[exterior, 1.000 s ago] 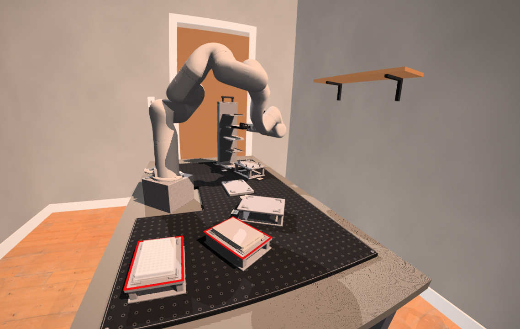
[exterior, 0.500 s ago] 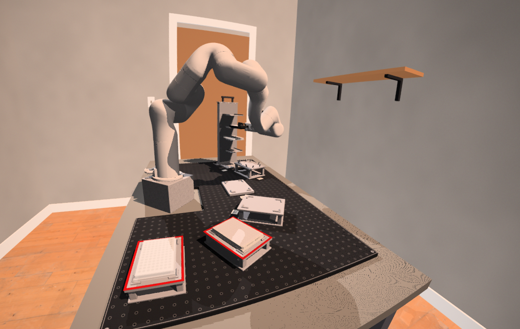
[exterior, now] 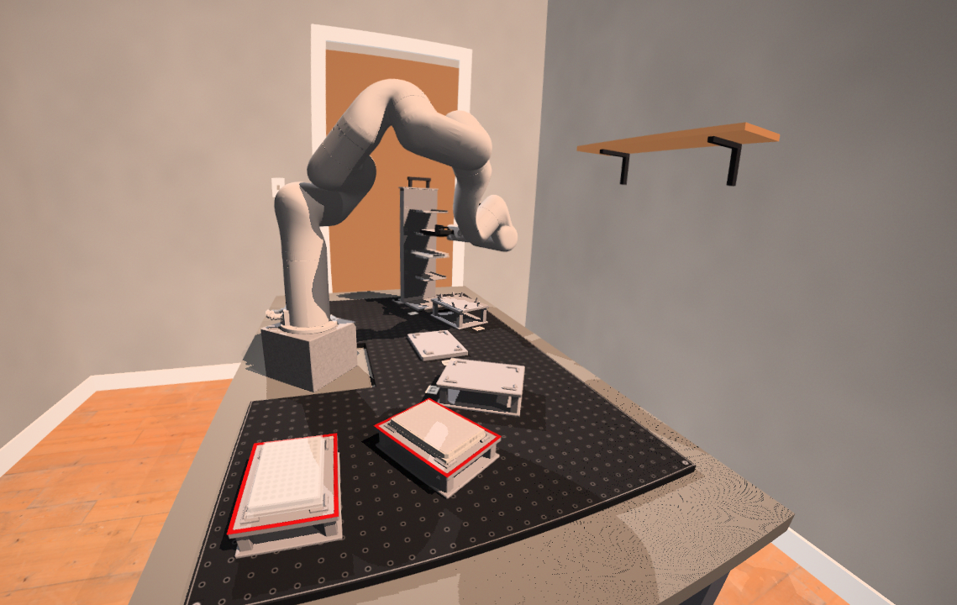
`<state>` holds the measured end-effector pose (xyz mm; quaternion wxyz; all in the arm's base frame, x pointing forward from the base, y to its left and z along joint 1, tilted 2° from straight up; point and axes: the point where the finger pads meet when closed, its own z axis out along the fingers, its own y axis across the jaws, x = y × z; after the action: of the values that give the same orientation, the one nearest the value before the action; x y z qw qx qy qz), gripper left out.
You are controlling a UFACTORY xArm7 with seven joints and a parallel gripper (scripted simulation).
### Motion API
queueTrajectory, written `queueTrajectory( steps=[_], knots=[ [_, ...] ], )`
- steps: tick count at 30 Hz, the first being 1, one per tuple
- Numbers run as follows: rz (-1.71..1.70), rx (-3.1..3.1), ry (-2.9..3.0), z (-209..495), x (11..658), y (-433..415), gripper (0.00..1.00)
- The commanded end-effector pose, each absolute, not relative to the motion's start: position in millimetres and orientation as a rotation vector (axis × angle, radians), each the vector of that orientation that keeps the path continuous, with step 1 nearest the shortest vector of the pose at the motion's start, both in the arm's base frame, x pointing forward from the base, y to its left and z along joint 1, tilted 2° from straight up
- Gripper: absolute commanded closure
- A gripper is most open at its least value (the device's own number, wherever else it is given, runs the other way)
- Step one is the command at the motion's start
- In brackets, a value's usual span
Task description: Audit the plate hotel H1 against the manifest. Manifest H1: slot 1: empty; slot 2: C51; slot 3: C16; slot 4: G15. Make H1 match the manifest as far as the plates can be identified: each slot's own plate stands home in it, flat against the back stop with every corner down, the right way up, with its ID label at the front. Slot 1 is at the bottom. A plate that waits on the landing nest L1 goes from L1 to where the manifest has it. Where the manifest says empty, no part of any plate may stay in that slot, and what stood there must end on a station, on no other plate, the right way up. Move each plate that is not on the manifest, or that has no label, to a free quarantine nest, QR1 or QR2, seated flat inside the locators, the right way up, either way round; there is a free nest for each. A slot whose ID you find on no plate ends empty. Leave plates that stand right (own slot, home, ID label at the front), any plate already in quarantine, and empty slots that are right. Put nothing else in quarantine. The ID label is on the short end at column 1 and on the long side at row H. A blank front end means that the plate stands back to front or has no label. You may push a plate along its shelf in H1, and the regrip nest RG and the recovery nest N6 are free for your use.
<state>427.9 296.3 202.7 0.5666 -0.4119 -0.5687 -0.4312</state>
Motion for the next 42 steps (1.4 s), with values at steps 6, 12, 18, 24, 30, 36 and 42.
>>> queueTrajectory(
  steps=[6,12,18,24,30,36,42],
  knots=[
    [-1.016,-0.966,-1.339,204.3,425.8,305.2,1.00],
    [-1.016,-0.966,-1.339,204.5,423.5,312.9,1.00],
    [-1.016,-0.966,-1.339,204.5,423.3,313.8,1.00],
    [-1.016,-0.966,-1.339,204.3,423.2,314.1,1.00],
    [-1.016,-0.966,-1.339,203.5,422.7,315.8,1.00],
    [-1.016,-0.966,-1.339,202.7,422.2,317.6,1.00],
    [-1.016,-0.966,-1.339,202.3,421.9,318.6,1.00]
  ],
)
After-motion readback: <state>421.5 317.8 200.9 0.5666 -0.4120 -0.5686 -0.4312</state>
